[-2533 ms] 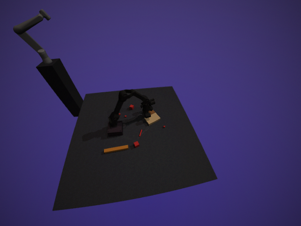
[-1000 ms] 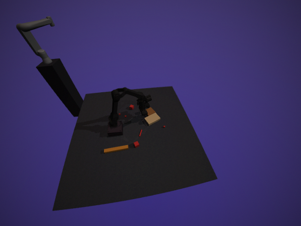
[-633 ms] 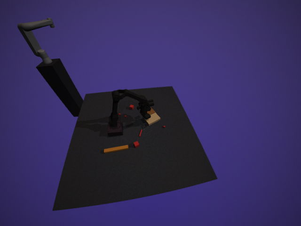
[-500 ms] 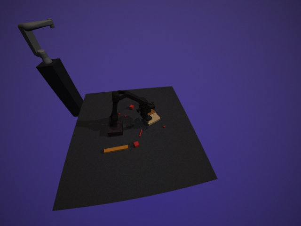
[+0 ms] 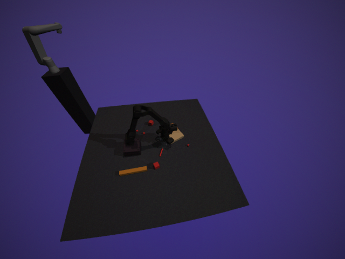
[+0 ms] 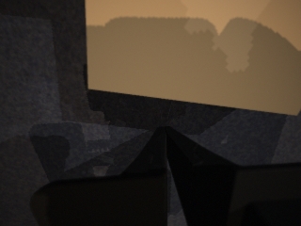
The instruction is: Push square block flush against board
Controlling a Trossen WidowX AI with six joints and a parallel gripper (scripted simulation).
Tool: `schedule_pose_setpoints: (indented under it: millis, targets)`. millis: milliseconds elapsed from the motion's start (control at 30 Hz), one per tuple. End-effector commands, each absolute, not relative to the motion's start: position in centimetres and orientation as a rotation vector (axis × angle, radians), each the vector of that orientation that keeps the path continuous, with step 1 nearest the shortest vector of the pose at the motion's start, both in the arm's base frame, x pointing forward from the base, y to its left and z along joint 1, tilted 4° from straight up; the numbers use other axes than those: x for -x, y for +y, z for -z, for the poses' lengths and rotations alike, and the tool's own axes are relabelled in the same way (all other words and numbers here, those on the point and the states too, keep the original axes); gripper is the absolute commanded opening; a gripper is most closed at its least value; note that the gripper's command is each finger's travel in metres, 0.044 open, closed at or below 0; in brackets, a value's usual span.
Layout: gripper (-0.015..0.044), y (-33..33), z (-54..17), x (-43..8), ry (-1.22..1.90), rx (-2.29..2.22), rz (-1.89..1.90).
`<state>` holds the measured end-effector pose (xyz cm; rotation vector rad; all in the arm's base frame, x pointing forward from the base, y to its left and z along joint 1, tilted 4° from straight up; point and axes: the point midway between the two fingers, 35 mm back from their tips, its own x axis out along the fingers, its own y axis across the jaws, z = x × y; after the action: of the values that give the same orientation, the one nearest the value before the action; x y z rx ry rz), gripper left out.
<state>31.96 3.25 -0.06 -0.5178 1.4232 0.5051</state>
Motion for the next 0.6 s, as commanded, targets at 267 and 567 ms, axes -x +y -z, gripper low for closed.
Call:
schedule_pose_setpoints:
  millis: [267, 567]
  targets:
    - [0.0000, 4.1, -0.1, -33.2, 1.403, 0.519, -0.508]
    - [0.0000, 4.6, -0.2, -33.9, 1.402, 0.519, -0.509]
